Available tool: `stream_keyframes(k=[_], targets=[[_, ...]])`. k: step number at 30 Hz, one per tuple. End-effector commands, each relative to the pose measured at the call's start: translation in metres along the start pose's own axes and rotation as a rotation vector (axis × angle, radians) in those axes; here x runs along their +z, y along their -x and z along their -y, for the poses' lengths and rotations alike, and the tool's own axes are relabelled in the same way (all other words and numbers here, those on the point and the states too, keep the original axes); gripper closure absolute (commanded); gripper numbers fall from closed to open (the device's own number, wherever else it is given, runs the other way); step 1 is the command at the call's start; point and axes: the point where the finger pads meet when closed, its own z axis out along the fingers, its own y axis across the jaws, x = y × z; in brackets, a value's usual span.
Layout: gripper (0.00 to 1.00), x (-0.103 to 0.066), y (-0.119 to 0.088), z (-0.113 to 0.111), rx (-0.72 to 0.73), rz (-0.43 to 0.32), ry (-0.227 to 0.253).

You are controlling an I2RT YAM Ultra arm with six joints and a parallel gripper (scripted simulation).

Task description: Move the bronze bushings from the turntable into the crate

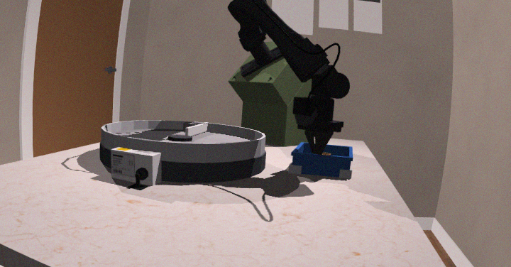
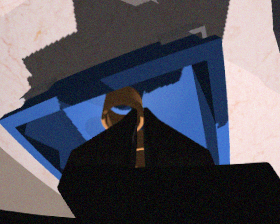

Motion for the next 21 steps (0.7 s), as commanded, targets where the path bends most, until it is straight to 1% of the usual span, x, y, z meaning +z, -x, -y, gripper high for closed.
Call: stream_keyframes(k=[1, 7, 10, 13, 16, 17, 21], targets=[[1.00, -0.014, 0.001, -0.015, -0.011, 0.018, 0.038], [1.00, -0.014, 0.000, -0.015, -0.012, 0.018, 0.037], [1.00, -0.008, -0.013, -0.011, -0.022, 0.005, 0.021], [1.00, -0.005, -0.020, -0.011, -0.025, 0.002, 0.012], [1.00, -0.006, -0.019, -0.011, -0.023, 0.005, 0.013], [1.00, -0.021, 0.008, -0.018, 0.020, 0.038, 0.046], [1.00, -0.021, 0.008, -0.018, 0.016, 0.038, 0.045]])
